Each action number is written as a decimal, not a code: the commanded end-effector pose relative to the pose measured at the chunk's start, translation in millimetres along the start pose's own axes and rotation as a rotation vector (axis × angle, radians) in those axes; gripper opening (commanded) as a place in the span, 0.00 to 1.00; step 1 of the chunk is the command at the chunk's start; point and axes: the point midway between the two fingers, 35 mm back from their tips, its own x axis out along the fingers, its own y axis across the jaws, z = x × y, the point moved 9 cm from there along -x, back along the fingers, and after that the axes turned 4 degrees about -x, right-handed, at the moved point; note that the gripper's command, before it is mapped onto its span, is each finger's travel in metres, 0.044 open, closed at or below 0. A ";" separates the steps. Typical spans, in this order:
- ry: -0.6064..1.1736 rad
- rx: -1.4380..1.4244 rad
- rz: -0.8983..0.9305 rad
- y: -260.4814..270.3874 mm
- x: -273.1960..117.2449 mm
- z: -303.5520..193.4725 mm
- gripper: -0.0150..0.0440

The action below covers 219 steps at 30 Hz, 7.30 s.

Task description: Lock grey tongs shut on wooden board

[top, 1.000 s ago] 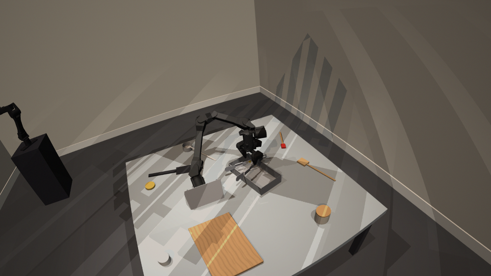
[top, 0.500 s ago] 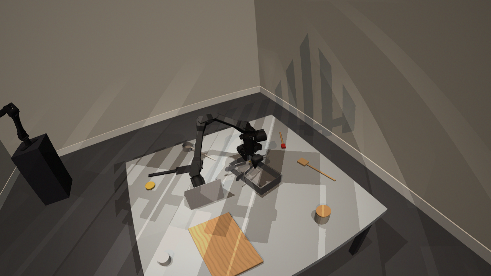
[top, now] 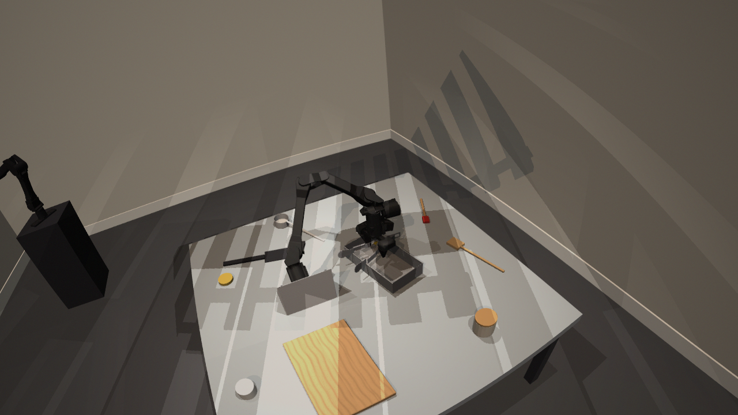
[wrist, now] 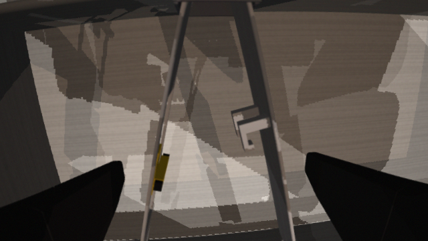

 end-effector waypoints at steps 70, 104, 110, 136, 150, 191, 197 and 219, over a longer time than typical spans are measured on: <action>0.002 0.000 0.003 1.1 11.6 -1.3 0.00; 0.009 -0.095 -0.006 -41.3 -114.7 -8.8 0.00; 0.012 -0.212 -0.021 -84.6 -120.0 -21.0 0.00; 0.020 -0.735 -0.014 -247.6 -121.3 -127.6 0.00; 0.014 -0.821 -0.006 -269.9 -116.8 -152.7 0.00; 0.002 0.715 -0.053 -301.8 -137.5 -238.6 0.00; -0.006 0.949 -0.059 -305.5 -139.5 -253.9 0.00; -0.035 1.801 -0.067 -314.7 -143.6 -304.6 0.00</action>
